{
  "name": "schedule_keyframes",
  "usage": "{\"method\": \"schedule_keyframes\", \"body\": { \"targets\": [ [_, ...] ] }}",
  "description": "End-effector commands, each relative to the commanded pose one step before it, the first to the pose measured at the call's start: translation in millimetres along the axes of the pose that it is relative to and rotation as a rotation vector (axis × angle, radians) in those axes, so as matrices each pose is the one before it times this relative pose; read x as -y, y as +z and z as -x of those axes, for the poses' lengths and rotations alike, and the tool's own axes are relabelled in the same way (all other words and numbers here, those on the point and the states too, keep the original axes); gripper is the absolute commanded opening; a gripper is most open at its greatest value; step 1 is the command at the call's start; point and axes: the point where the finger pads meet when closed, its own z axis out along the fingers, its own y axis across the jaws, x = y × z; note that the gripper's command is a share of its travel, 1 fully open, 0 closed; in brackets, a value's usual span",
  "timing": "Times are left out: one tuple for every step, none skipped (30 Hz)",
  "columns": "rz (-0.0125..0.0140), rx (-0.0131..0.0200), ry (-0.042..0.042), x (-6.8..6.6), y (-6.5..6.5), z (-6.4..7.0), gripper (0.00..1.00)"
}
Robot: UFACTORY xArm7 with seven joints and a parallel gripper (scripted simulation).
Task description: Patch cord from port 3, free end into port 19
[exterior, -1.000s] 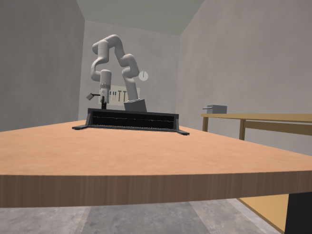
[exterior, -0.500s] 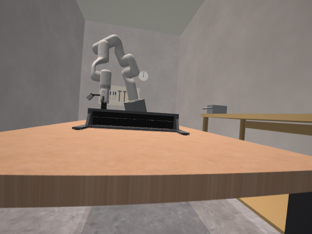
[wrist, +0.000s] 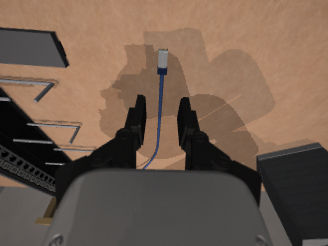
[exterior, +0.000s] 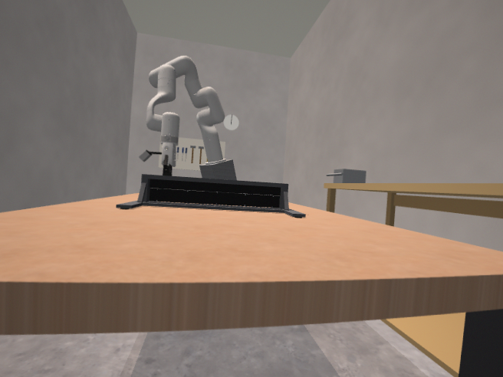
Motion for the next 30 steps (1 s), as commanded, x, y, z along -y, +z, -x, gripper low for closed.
{"method": "schedule_keyframes", "body": {
  "targets": [
    [-0.00263, -0.00128, -0.00029, 1.16, -0.76, -0.51, 0.38],
    [0.0, 0.0, 0.0, 0.0, 0.0, 0.0, 0.38],
    [0.0, 0.0, 0.0, 0.0, 0.0, 0.0, 0.38],
    [0.0, 0.0, 0.0, 0.0, 0.0, 0.0, 0.38],
    [0.0, 0.0, 0.0, 0.0, 0.0, 0.0, 0.38],
    [0.0, 0.0, 0.0, 0.0, 0.02, 0.0, 0.38],
    [0.0, 0.0, 0.0, 0.0, 0.04, 0.0, 0.38],
    [0.0, 0.0, 0.0, 0.0, 0.0, 0.0, 0.38],
    [0.0, 0.0, 0.0, 0.0, 0.0, 0.0, 0.38],
    [0.0, 0.0, 0.0, 0.0, 0.08, 0.0, 0.38],
    [0.0, 0.0, 0.0, 0.0, 0.13, 0.0, 0.38],
    [-0.00001, 0.0, 0.0, 0.0, 0.19, 0.0, 0.38],
    [-0.00001, 0.0, 0.0, 0.0, 0.26, 0.0, 0.38],
    [-0.00001, 0.0, 0.0, 0.0, 0.33, 0.0, 0.38],
    [-0.00001, 0.0, 0.0, 0.0, 0.41, 0.0, 0.38],
    [-0.00001, 0.0, 0.0, 0.0, 0.49, 0.0, 0.38],
    [-0.00001, 0.0, 0.0, 0.0, 0.58, 0.0, 0.38],
    [0.0, 0.0, 0.0, 0.0, 0.67, 0.0, 0.38],
    [0.0, 0.0, -0.00001, -0.01, 0.76, 0.0, 0.38],
    [0.00001, 0.0, -0.00002, -0.01, 0.85, 0.0, 0.38],
    [-0.00002, 0.00001, 0.00002, 0.01, 0.96, 0.0, 0.38],
    [-0.00001, 0.0, 0.00001, 0.01, 1.05, 0.0, 0.38],
    [0.0, 0.0, 0.0, 0.0, 1.14, 0.0, 0.38],
    [0.00002, -0.00001, -0.00002, -0.02, 1.23, 0.0, 0.38],
    [0.0, 0.0, 0.0, 0.0, 0.0, 0.0, 0.38],
    [0.0, 0.0, 0.0, 0.0, 0.0, 0.0, 0.38],
    [-0.00001, 0.0, 0.00001, 0.01, 1.33, 0.0, 0.38],
    [-0.00001, 0.0, 0.00001, 0.01, 1.42, 0.0, 0.38],
    [0.00001, 0.0, -0.00001, -0.01, 1.5, 0.0, 0.38],
    [0.0, 0.0, 0.0, 0.0, 1.59, 0.0, 0.38]
  ]
}}
